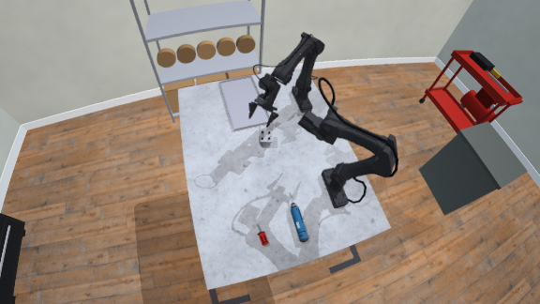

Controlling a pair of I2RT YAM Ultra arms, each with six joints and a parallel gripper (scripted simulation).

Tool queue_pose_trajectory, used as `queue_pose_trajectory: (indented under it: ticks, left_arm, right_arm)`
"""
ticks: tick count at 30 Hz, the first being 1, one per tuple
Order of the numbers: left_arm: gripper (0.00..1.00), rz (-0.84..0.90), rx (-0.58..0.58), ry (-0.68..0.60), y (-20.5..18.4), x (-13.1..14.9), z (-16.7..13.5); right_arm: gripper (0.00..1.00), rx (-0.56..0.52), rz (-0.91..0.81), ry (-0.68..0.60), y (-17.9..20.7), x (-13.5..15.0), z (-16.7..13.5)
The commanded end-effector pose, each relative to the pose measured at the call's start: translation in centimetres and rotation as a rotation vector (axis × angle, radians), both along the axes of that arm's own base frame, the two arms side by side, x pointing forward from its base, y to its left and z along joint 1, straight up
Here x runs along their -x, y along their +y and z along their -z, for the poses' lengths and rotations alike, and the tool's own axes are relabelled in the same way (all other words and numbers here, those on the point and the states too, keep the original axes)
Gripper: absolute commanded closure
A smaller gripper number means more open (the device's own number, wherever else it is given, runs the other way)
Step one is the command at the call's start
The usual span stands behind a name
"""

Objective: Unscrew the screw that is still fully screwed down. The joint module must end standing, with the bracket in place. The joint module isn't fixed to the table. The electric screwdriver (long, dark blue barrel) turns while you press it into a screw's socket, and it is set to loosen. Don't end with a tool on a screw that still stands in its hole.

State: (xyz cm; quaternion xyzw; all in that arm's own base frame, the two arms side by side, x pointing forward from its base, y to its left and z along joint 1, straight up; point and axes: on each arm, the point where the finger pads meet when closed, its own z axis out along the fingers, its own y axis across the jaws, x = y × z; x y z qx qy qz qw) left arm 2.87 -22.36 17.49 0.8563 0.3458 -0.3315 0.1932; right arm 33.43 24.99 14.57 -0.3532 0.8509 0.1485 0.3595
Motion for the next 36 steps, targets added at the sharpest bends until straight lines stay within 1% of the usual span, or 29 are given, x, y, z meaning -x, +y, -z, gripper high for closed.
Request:
queue_pose_trajectory:
  ticks: [1, 17, 18, 34, 35, 36]
  left_arm:
    - [0.00, 0.000, 0.006, -0.003, -0.07, -0.04, -0.16]
    - [0.00, 0.000, 0.006, -0.003, -0.07, -0.04, -0.16]
    - [0.18, 0.000, 0.006, -0.003, -0.07, -0.04, -0.16]
    - [0.18, 0.000, 0.006, -0.003, -0.07, -0.04, -0.16]
    - [0.35, 0.000, 0.006, -0.003, -0.07, -0.04, -0.16]
    - [0.35, 0.000, 0.006, -0.003, -0.07, -0.04, -0.16]
  right_arm:
    - [0.00, -0.008, 0.000, -0.011, 0.10, -0.14, -0.47]
    - [0.00, -0.008, 0.000, -0.011, 0.10, -0.14, -0.47]
    - [0.00, -0.008, 0.000, -0.011, 0.10, -0.14, -0.47]
    - [0.00, -0.008, 0.000, -0.011, 0.10, -0.14, -0.47]
    - [0.00, -0.008, 0.000, -0.011, 0.10, -0.14, -0.47]
    - [0.00, -0.008, 0.000, -0.011, 0.10, -0.14, -0.47]
